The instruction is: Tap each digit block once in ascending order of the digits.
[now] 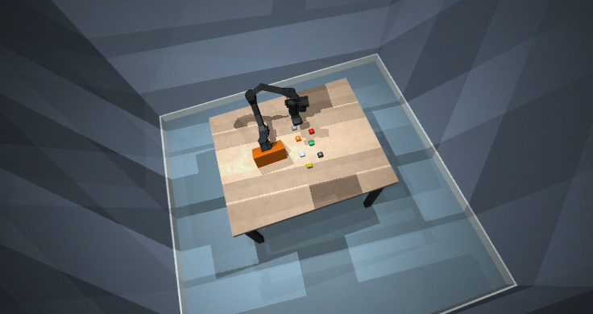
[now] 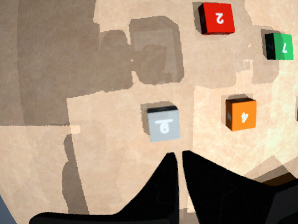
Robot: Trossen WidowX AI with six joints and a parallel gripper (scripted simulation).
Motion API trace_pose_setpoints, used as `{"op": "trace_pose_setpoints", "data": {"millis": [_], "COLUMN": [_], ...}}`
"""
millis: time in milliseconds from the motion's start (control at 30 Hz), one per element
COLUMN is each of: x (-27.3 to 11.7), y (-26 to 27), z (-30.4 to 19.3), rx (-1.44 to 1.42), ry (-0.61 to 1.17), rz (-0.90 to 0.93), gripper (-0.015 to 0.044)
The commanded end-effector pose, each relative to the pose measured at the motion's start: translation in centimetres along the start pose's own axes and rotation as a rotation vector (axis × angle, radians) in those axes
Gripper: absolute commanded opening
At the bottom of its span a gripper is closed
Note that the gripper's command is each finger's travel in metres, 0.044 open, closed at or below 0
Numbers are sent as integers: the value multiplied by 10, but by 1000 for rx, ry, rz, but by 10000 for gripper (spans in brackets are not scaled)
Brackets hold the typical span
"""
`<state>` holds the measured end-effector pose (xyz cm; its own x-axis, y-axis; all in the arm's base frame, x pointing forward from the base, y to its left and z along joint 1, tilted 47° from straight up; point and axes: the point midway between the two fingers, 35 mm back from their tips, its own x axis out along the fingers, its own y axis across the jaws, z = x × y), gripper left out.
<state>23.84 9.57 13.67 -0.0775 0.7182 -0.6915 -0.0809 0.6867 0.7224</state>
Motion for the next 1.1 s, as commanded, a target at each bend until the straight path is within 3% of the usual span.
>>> {"op": "trace_pose_setpoints", "data": {"millis": [0, 100, 1067], "x": [46, 69, 99], "y": [4, 6, 6], "z": [-5, -9, -9], "rx": [2, 2, 1], "ry": [18, 19, 19], "rz": [10, 17, 19], "gripper": [20, 20, 20]}}
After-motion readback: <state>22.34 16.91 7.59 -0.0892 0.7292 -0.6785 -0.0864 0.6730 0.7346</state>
